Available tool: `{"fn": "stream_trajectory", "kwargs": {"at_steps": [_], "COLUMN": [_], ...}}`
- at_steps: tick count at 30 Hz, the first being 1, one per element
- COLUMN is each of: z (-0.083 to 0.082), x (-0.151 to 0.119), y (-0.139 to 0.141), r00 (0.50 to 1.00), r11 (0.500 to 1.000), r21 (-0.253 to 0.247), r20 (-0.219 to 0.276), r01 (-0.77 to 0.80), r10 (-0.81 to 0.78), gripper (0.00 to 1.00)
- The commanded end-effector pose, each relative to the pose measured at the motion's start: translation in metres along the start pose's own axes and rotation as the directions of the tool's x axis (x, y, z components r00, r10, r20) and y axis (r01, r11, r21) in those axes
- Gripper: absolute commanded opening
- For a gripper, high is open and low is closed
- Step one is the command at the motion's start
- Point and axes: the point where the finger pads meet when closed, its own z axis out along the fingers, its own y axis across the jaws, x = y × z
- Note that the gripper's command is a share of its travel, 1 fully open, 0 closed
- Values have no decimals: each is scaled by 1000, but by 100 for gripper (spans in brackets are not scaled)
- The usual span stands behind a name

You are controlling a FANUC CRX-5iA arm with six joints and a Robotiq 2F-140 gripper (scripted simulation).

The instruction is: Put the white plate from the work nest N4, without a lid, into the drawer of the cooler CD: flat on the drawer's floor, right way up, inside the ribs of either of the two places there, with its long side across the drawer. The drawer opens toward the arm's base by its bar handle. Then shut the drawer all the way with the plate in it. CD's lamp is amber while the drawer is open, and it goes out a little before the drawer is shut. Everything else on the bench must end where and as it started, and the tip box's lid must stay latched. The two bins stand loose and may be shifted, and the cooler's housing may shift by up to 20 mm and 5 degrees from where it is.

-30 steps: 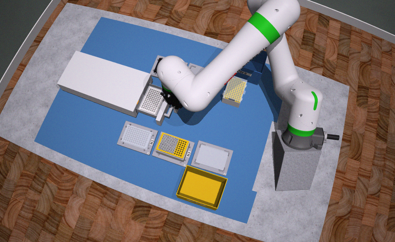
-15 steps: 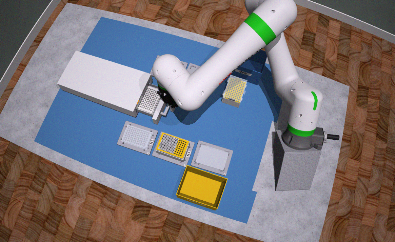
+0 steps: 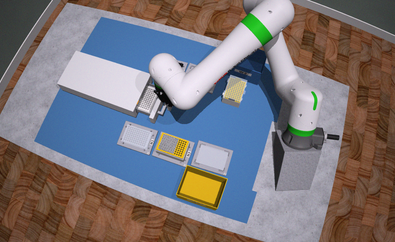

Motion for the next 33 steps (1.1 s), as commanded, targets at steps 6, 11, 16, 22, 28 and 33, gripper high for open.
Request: {"fn": "stream_trajectory", "kwargs": {"at_steps": [6,11,16,22,28,33], "z": [0,0,0,0,0,0], "x": [0,0,0,0,0,0], "y": [12,16,23,28,34,40], "r00": [1000,1000,1000,1000,1000,1000], "r11": [1000,1000,1000,1000,1000,1000], "r21": [0,0,0,0,0,0], "r20": [0,0,0,0,0,0], "r01": [0,0,0,0,0,0], "r10": [0,0,0,0,0,0], "gripper": [0,0,0,0,0,0]}}
